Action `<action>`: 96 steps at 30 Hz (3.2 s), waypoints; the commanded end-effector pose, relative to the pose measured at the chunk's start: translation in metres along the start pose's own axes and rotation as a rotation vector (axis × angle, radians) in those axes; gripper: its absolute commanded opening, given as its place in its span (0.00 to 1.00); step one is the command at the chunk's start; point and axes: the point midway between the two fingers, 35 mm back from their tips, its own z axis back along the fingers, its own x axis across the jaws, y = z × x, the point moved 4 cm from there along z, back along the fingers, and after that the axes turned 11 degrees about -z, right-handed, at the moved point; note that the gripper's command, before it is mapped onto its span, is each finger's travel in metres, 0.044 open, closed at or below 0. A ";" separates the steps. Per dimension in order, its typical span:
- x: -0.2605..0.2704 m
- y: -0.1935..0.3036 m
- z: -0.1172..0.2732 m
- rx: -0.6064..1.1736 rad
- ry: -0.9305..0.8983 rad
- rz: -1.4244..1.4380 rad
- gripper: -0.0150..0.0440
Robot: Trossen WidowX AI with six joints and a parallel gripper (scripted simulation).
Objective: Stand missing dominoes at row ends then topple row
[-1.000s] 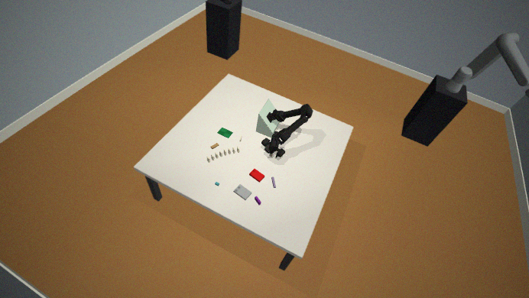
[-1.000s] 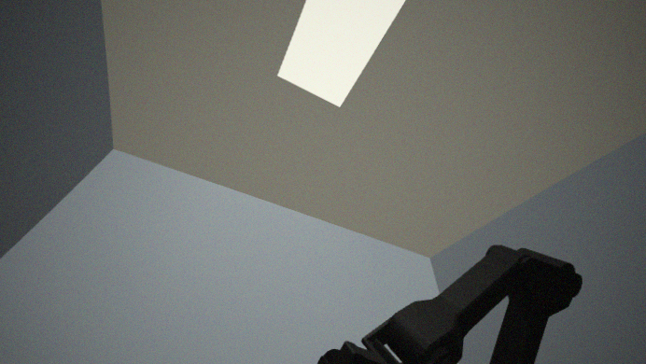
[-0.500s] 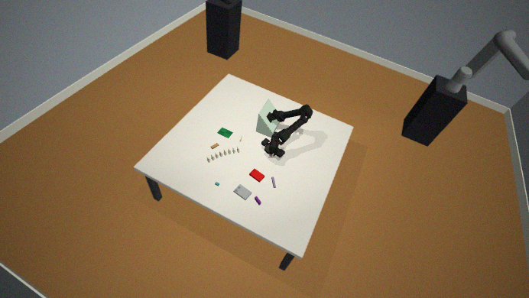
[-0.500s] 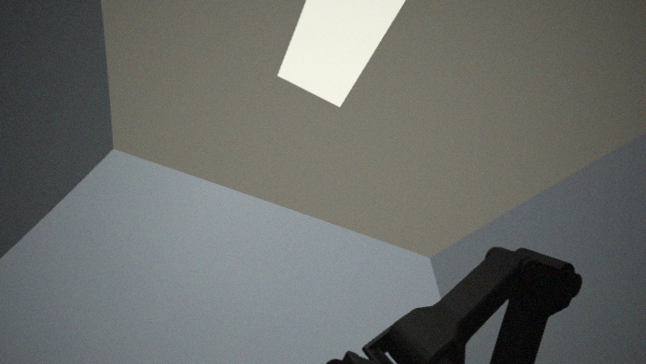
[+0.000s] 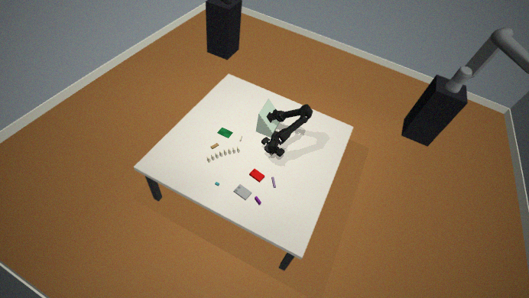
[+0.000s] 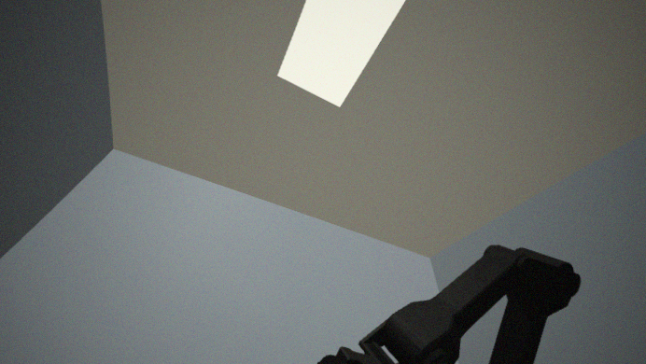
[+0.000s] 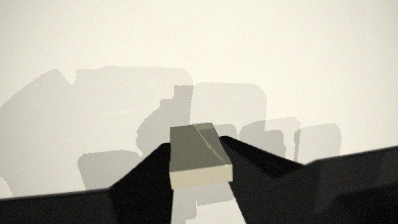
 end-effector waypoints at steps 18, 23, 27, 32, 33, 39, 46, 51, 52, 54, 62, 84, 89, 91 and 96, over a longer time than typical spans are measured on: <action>-0.008 -0.018 0.131 -0.024 -0.010 -0.039 0.44; -0.052 -0.078 0.137 -0.034 -0.003 -0.218 0.44; -0.102 -0.119 0.138 -0.040 -0.010 -0.360 0.44; -0.161 -0.154 0.132 -0.027 -0.014 -0.507 0.44; -0.163 -0.155 0.132 -0.026 -0.013 -0.513 0.44; -0.163 -0.155 0.131 -0.026 -0.013 -0.512 0.44; -0.164 -0.158 0.098 -0.020 0.004 -0.503 0.44; -0.163 -0.161 0.065 -0.021 0.006 -0.502 0.44; -0.163 -0.162 0.058 -0.022 0.004 -0.503 0.44; -0.163 -0.162 0.045 -0.024 0.000 -0.505 0.44; -0.162 -0.158 0.000 -0.023 -0.017 -0.512 0.44; -0.162 -0.158 -0.001 -0.023 -0.017 -0.512 0.88; -0.162 -0.158 -0.001 -0.023 -0.017 -0.512 1.00; -0.162 -0.160 0.008 -0.025 -0.016 -0.512 1.00; -0.163 -0.162 0.090 -0.031 -0.007 -0.509 1.00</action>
